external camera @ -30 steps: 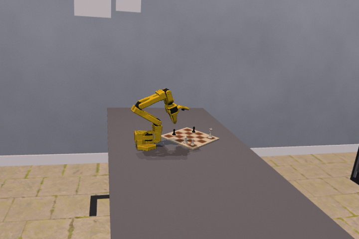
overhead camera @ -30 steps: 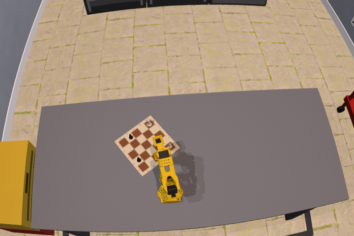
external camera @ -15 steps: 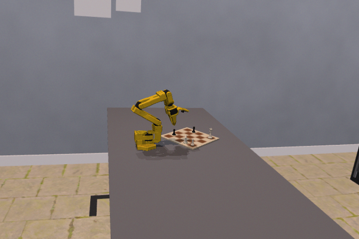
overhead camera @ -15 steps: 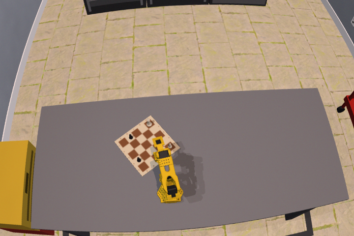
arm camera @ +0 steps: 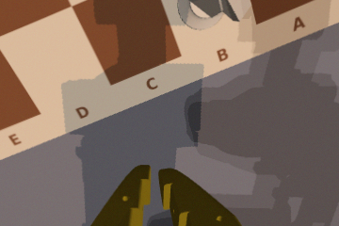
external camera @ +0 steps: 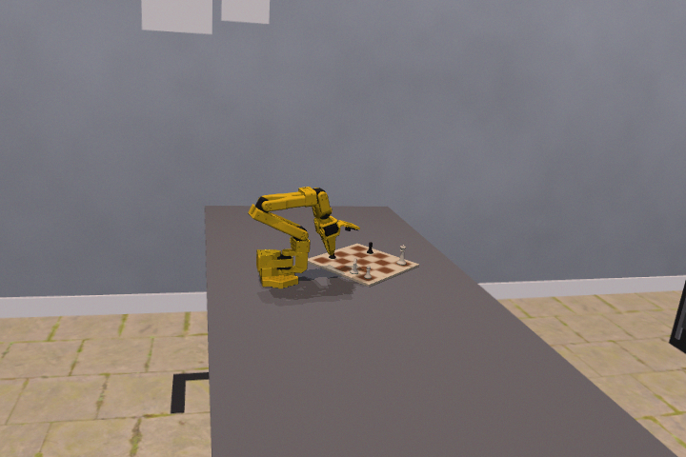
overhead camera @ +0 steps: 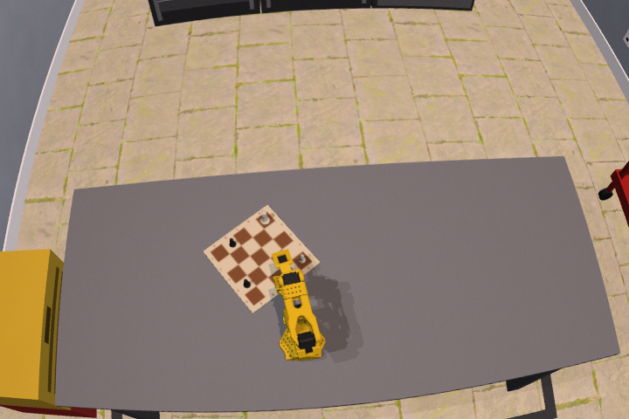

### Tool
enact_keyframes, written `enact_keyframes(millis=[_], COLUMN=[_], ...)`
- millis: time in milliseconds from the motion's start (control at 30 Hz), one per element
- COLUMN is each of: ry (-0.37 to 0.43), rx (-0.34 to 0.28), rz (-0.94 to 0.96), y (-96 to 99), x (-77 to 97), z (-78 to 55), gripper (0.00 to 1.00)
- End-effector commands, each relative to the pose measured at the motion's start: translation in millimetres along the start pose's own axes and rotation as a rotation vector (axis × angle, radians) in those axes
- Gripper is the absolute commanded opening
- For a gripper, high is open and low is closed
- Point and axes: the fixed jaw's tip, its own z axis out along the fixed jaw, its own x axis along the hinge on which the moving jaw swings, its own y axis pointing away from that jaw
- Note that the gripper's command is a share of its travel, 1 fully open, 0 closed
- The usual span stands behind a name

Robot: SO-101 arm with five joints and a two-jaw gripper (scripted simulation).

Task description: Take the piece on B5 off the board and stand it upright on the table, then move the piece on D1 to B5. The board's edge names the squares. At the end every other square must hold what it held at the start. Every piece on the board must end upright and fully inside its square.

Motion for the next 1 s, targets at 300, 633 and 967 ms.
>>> enact_keyframes(millis=[300,633,967], ry=[-0.008,-0.008,-0.008], rx=[0.002,0.002,0.001], rz=[0.000,0.000,-0.001], y=[-0.7,-0.5,-0.4], x=[4.8,5.7,6.6], z=[21.2,23.8,26.3], gripper=[0.00,0.00,0.00])
